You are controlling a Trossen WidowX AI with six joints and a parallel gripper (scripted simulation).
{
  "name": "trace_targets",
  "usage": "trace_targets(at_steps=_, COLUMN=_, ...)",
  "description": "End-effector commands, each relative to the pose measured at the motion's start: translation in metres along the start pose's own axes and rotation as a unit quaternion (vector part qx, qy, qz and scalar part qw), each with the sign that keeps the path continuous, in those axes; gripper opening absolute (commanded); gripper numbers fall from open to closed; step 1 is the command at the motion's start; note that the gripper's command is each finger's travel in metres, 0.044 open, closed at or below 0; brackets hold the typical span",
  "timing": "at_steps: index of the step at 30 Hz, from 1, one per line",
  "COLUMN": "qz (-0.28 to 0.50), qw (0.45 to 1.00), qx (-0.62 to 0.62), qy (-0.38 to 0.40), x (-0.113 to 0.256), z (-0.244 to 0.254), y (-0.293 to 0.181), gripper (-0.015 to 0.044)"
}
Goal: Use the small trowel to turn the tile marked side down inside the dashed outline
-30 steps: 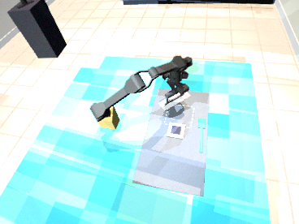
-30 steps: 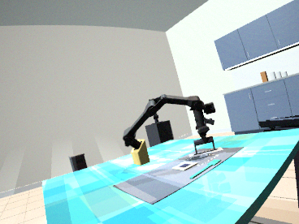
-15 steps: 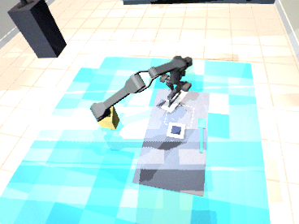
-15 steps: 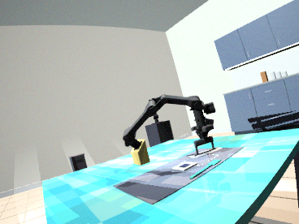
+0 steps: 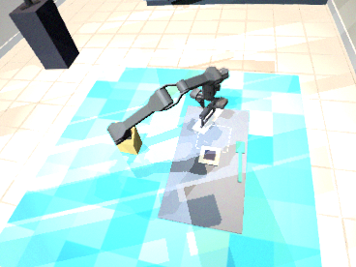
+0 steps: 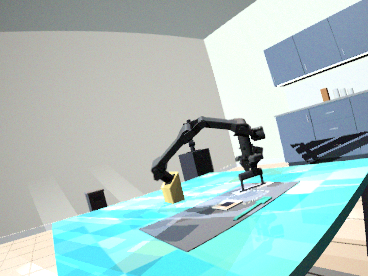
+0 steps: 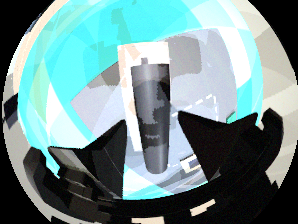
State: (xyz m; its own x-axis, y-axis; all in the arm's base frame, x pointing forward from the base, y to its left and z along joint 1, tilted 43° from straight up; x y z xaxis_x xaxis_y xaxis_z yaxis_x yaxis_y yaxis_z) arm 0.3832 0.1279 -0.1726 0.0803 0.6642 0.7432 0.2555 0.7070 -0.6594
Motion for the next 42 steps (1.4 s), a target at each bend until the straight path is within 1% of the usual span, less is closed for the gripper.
trace_targets(at_steps=1, qz=0.0, qw=1.0, qx=0.003, qy=0.001, x=0.0, z=0.0, y=0.0, gripper=0.027)
trace_targets(at_steps=10, qz=0.0, qw=1.0, qx=0.003, qy=0.001, x=0.002, z=0.001, y=0.0, gripper=0.027)
trace_targets(at_steps=13, qz=0.0, qw=1.0, qx=0.011, qy=0.001, x=0.035, z=0.002, y=-0.001, gripper=0.027)
trace_targets(at_steps=15, qz=0.0, qw=1.0, qx=0.014, qy=0.001, x=0.045, z=0.003, y=-0.002, gripper=0.027)
trace_targets(at_steps=20, qz=0.0, qw=1.0, qx=0.014, qy=0.001, x=0.045, z=0.003, y=-0.002, gripper=0.027)
trace_targets(at_steps=24, qz=-0.001, qw=1.0, qx=-0.019, qy=0.001, x=0.045, z=0.002, y=-0.006, gripper=0.027)
trace_targets(at_steps=29, qz=-0.001, qw=1.0, qx=-0.021, qy=0.001, x=0.044, z=0.002, y=-0.007, gripper=0.027)
trace_targets(at_steps=42, qz=0.0, qw=1.0, qx=-0.022, qy=0.001, x=0.023, z=0.001, y=-0.006, gripper=0.027)
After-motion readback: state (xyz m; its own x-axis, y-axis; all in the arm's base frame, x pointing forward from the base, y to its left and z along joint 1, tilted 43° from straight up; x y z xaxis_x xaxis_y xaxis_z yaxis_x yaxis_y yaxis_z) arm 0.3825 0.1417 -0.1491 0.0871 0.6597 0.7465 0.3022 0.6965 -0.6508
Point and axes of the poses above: the point midway between the two fingers, 35 mm back from their tips, its own x axis back along the fingers, its own z axis across the jaws, y = z × x, the point moved 1 cm from there along x, back along the fingers, and after that the axes turned 12 degrees about x, right-handed, at the moved point
